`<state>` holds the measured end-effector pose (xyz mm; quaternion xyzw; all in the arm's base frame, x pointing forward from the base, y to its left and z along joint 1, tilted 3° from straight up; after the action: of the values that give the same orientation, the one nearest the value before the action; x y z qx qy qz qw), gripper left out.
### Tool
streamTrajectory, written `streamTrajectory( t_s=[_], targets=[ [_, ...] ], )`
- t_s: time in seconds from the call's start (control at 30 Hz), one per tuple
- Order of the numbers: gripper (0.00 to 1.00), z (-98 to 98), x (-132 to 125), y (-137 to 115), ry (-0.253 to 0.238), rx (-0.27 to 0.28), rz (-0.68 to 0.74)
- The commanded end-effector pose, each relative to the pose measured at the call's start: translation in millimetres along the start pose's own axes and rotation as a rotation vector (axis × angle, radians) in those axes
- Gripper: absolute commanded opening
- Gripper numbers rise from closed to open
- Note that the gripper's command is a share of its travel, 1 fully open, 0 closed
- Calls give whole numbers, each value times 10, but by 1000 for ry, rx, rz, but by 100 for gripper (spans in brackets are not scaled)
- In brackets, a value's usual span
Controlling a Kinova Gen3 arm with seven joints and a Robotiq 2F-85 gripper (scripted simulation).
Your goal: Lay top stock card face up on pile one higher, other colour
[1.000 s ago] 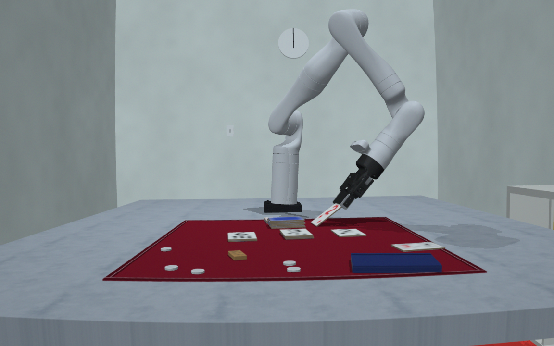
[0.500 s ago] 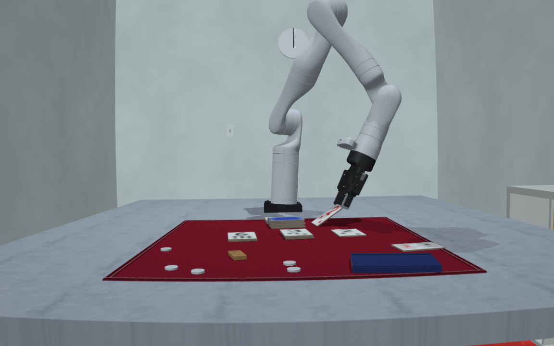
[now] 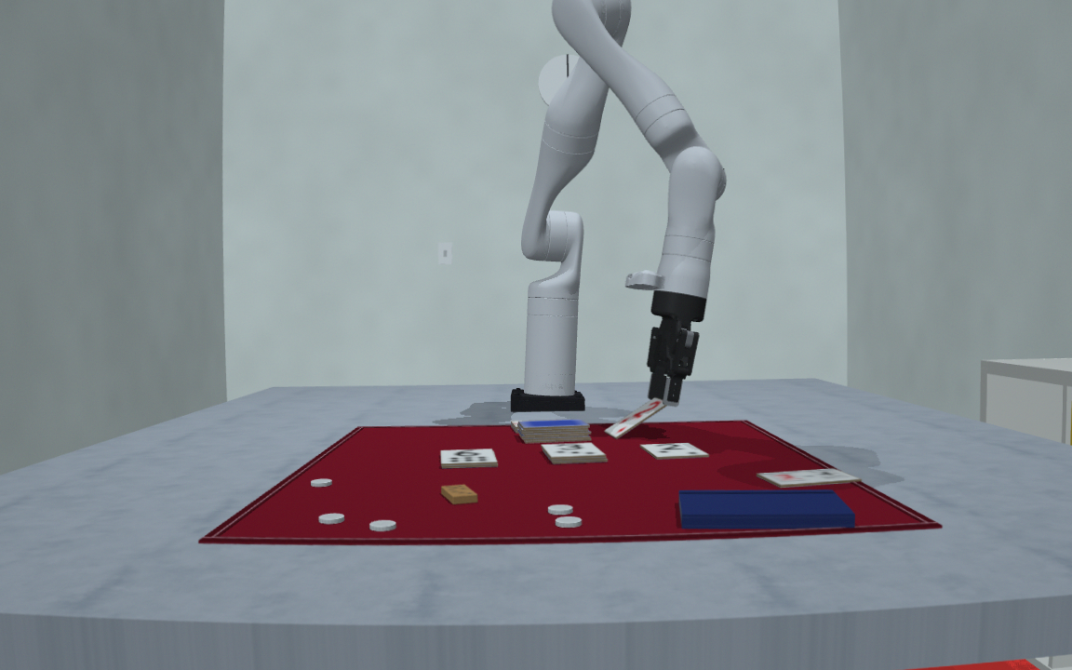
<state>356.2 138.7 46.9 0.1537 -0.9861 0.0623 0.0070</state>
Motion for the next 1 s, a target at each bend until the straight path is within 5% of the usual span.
streamTrajectory(
  t_s=[0.0,0.47,0.97],
  targets=[
    [71,-9,-9,-117,-5,-24,27],
    [71,40,-4,-139,-46,-226,27],
    [71,82,0,-154,-73,-363,26]
  ],
)
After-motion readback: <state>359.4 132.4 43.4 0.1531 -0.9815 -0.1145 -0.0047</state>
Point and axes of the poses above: the point where the finger pads meet when closed, its own z axis out along the fingers, its own x axis across the jaws, y = z × x, the point moved 1 cm from there along -z, back along the fingers, and after that the axes turned 11 degrees about -z, right-handed, at the moved point
